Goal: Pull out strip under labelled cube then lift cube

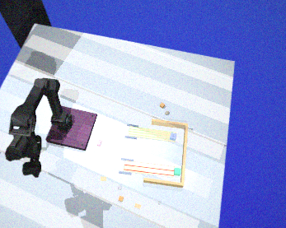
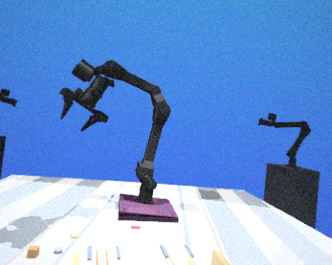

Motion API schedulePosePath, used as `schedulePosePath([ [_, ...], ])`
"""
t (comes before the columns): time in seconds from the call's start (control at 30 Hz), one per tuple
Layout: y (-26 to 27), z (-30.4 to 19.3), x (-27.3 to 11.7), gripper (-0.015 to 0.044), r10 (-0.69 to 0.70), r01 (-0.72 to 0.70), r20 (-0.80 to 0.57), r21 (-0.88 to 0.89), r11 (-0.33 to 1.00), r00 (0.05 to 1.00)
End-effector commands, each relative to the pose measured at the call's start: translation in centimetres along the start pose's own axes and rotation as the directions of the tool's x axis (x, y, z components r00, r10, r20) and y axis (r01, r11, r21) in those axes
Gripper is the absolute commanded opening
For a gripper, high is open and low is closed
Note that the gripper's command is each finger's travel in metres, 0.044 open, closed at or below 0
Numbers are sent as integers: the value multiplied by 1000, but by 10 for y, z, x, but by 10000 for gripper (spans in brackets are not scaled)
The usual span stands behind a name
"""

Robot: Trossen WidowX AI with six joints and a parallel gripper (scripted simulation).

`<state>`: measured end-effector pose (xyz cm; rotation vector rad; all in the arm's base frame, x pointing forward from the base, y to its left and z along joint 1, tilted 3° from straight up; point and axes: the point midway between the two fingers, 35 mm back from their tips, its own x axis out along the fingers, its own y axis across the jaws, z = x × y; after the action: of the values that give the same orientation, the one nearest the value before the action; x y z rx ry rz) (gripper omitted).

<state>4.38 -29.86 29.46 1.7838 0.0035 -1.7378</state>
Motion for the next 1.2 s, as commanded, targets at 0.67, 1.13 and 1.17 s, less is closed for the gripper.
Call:
schedulePosePath([
  [0.67,-53,-282,20,400,238,-514,-551,-834,-201,800],
  [1.13,-142,-354,2,400,147,-460,-785,-492,-739,602],
  [1.17,-142,-354,2,400,147,-460,-785,-492,-739,602],
])
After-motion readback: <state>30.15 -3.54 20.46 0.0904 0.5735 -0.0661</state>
